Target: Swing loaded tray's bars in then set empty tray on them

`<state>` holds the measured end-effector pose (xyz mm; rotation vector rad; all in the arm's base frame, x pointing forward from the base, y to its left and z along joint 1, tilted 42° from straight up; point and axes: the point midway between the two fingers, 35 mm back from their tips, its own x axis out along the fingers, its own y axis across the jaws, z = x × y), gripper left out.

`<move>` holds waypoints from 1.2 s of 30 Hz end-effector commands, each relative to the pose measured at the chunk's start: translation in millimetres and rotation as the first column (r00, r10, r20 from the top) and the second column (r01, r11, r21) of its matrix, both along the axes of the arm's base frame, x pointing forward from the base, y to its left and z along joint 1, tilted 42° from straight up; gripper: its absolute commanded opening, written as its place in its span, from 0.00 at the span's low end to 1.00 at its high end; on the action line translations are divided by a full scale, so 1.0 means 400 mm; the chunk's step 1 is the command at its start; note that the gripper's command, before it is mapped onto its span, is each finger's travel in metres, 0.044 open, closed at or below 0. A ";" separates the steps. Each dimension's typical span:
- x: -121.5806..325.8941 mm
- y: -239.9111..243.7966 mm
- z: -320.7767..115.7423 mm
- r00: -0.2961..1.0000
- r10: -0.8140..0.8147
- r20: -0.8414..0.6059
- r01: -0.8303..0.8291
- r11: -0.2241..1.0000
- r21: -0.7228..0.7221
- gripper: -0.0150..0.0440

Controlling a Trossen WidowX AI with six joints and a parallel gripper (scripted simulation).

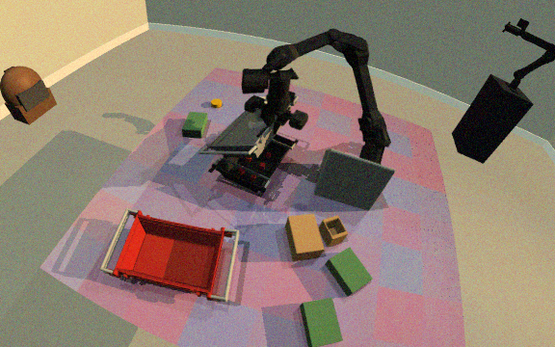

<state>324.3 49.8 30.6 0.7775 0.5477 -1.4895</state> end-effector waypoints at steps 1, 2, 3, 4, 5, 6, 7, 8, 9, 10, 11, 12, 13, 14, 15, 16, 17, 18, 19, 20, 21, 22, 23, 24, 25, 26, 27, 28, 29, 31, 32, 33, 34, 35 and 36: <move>0.007 -0.002 -0.008 1.000 0.022 0.014 -0.022 1.000 -0.004 0.25; 0.008 -0.005 -0.012 1.000 0.022 0.014 -0.022 1.000 -0.004 0.25; 0.008 -0.009 -0.015 1.000 0.022 0.014 -0.022 1.000 -0.004 0.25; 0.008 -0.012 -0.019 1.000 0.022 0.014 -0.022 1.000 -0.004 0.25; 0.007 -0.015 -0.023 1.000 0.022 0.014 -0.022 1.000 -0.004 0.25; 0.007 -0.018 -0.026 1.000 0.022 0.014 -0.022 1.000 -0.004 0.25; 0.007 -0.021 -0.029 1.000 0.022 0.014 -0.022 1.000 -0.004 0.25; 0.006 -0.024 -0.033 1.000 0.022 0.014 -0.022 1.000 -0.004 0.25; 0.006 -0.027 -0.036 1.000 0.022 0.014 -0.022 1.000 -0.004 0.25; 0.005 -0.030 -0.039 1.000 0.022 0.014 -0.022 1.000 -0.004 0.25; 0.005 -0.033 -0.042 1.000 0.022 0.014 -0.022 1.000 -0.005 0.25; 0.005 -0.036 -0.046 1.000 0.022 0.014 -0.022 1.000 -0.005 0.25; 0.004 -0.039 -0.049 1.000 0.022 0.014 -0.022 1.000 -0.005 0.25; 0.003 -0.042 -0.052 1.000 0.022 0.014 -0.022 1.000 -0.005 0.25; 0.003 -0.045 -0.055 1.000 0.022 0.014 -0.022 1.000 -0.005 0.25; 0.002 -0.048 -0.058 1.000 0.022 0.014 -0.022 1.000 -0.005 0.25; 0.001 -0.050 -0.061 1.000 0.022 0.014 -0.022 1.000 -0.005 0.25; 0.001 -0.051 -0.061 1.000 0.022 0.014 -0.022 1.000 -0.005 0.25; 0.000 -0.051 -0.062 1.000 0.022 0.014 -0.022 1.000 -0.005 0.25; -0.001 -0.052 -0.063 1.000 0.022 0.014 -0.022 1.000 -0.006 0.25; -0.003 -0.053 -0.064 1.000 0.022 0.014 -0.022 1.000 -0.006 0.25; -0.005 -0.054 -0.066 1.000 0.022 0.014 -0.022 1.000 -0.006 0.25; -0.007 -0.055 -0.067 1.000 0.022 0.014 -0.022 1.000 -0.006 0.25; -0.010 -0.057 -0.069 1.000 0.022 0.014 -0.022 1.000 -0.006 0.25; -0.010 -0.057 -0.069 1.000 0.022 0.014 -0.022 1.000 -0.006 0.25; -0.011 -0.058 -0.070 1.000 0.022 0.014 -0.022 1.000 -0.006 0.25; -0.012 -0.059 -0.072 1.000 0.022 0.014 -0.022 1.000 -0.006 0.25; -0.013 -0.060 -0.073 1.000 0.022 0.014 -0.022 1.000 -0.006 0.25; -0.015 -0.061 -0.075 1.000 0.022 0.014 -0.022 1.000 -0.006 0.25; -0.020 -0.065 -0.081 1.000 0.022 0.014 -0.022 1.000 -0.006 0.25; -0.022 -0.067 -0.084 1.000 0.022 0.014 -0.022 1.000 -0.006 0.25; -0.025 -0.069 -0.087 1.000 0.022 0.014 -0.022 1.000 -0.006 0.25; -0.027 -0.071 -0.089 1.000 0.022 0.014 -0.022 1.000 -0.007 0.25; -0.029 -0.072 -0.091 1.000 0.022 0.014 -0.022 1.000 -0.007 0.25; -0.029 -0.072 -0.091 1.000 0.022 0.014 -0.022 1.000 -0.007 0.25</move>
